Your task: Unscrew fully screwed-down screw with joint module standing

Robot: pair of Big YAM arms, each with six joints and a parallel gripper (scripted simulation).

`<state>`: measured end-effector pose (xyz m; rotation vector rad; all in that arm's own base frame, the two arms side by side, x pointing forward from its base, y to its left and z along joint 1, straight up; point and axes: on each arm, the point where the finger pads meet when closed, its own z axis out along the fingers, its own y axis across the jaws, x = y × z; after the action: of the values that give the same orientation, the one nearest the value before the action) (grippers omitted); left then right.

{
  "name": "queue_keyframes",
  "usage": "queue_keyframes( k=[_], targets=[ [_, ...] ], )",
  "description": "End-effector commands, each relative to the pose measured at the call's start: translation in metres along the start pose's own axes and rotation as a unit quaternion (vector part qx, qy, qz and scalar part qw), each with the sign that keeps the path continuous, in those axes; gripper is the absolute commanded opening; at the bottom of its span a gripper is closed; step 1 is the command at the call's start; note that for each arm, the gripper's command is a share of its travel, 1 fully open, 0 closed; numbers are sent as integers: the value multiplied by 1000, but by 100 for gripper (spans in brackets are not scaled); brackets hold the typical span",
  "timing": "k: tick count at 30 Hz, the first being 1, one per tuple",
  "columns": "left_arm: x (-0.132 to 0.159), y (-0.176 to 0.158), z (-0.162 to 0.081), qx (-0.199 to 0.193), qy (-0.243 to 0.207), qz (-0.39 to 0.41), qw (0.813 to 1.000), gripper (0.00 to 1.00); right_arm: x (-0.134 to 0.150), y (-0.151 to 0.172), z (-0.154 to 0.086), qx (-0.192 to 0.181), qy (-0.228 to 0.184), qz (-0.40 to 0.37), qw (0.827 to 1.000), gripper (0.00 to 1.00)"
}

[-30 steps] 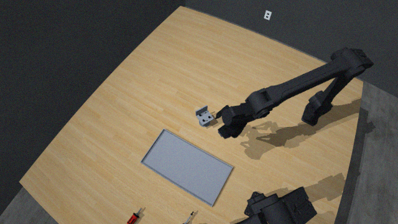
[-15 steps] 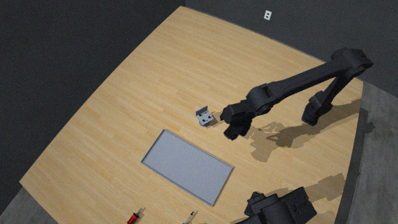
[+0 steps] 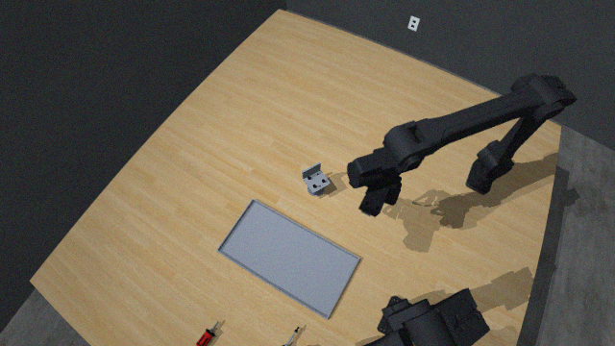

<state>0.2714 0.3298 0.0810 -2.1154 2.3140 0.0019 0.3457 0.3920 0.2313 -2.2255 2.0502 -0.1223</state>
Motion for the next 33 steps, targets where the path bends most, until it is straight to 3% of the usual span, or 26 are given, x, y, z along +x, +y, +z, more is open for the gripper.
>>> queue_keyframes(
  k=[1,14,33],
  targets=[
    [-9,-6,-12,8,-11,0,1000,65,-18,-7,-15,7,-10,-25,1000,86],
    [-9,-6,-12,8,-11,0,1000,65,-5,28,-52,-86,0,-107,991,86],
    [-9,-6,-12,8,-11,0,1000,65,-5,27,-51,-83,0,-104,991,86]
  ],
)
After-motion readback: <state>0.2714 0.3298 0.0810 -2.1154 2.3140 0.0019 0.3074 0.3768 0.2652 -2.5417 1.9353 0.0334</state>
